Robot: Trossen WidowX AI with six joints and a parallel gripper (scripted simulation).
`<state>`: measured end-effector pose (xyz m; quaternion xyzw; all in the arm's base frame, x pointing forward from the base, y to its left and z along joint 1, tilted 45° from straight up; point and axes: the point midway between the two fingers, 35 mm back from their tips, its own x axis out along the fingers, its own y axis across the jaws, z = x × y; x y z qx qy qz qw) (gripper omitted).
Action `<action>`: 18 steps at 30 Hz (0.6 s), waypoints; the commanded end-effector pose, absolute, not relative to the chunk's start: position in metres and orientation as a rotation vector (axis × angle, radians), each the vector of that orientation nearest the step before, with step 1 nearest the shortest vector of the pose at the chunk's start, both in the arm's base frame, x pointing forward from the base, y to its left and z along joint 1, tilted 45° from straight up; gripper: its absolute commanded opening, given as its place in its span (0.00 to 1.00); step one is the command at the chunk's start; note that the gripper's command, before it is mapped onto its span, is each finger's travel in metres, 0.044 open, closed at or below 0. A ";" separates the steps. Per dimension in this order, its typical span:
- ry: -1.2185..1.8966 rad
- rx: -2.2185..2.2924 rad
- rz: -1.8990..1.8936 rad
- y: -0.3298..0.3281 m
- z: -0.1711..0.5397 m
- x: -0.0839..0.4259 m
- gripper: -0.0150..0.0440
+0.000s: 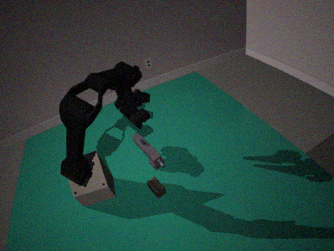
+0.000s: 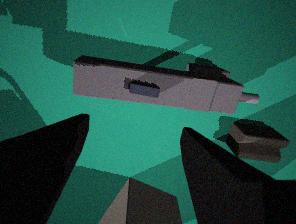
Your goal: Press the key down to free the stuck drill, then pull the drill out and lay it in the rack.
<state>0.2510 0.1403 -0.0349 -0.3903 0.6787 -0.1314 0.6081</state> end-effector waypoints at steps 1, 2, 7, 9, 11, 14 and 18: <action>1.577 -0.890 -0.314 0.147 -0.026 0.252 0.92; 1.570 -0.907 -0.297 0.141 -0.033 0.252 0.97; 1.619 -1.095 -0.074 0.117 -0.029 0.270 1.00; 1.635 -1.198 0.044 0.103 -0.027 0.279 1.00; 1.645 -1.302 0.161 0.089 -0.025 0.287 1.00; 1.652 -1.459 0.335 0.065 -0.021 0.298 1.00; 1.649 -1.640 0.533 0.038 -0.016 0.307 1.00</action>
